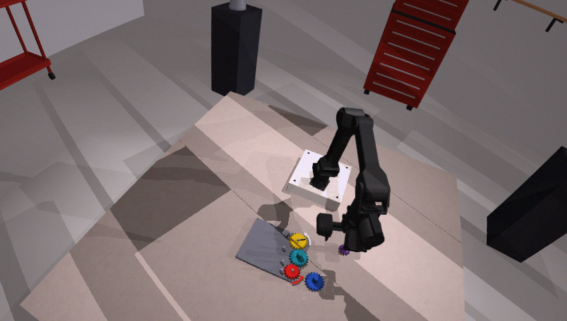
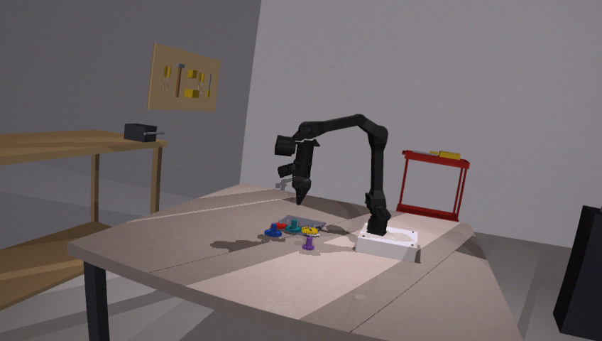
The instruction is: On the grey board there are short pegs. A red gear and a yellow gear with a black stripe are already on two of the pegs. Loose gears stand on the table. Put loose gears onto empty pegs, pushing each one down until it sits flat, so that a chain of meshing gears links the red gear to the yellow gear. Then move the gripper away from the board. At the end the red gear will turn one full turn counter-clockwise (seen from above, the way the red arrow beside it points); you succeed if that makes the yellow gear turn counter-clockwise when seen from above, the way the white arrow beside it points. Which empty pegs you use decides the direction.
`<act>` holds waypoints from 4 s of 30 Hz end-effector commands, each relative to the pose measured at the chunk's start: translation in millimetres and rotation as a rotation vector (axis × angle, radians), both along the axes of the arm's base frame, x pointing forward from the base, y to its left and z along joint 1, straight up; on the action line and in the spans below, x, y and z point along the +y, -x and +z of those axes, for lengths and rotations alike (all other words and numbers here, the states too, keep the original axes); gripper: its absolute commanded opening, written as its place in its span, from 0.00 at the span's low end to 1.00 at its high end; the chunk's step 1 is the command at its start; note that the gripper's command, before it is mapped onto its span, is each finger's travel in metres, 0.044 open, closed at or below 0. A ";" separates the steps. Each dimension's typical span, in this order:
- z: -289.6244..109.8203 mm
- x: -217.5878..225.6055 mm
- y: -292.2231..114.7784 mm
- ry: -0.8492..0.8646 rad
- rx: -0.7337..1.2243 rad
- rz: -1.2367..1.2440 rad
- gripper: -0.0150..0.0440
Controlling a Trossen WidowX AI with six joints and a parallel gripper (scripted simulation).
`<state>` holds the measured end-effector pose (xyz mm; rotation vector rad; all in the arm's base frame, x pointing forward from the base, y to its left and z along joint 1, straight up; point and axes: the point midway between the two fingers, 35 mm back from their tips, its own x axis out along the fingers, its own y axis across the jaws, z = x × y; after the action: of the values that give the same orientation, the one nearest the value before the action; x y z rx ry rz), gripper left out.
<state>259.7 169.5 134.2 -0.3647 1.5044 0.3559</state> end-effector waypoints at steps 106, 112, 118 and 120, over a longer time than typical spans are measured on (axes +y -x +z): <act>22.6 99.1 97.7 -0.016 0.017 0.002 1.00; 22.6 99.1 97.7 -0.016 0.017 0.002 1.00; 22.6 99.1 97.7 -0.016 0.017 0.002 1.00; 22.6 99.1 97.7 -0.016 0.017 0.002 1.00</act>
<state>162.7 268.6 156.5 -0.3556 1.5139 0.3745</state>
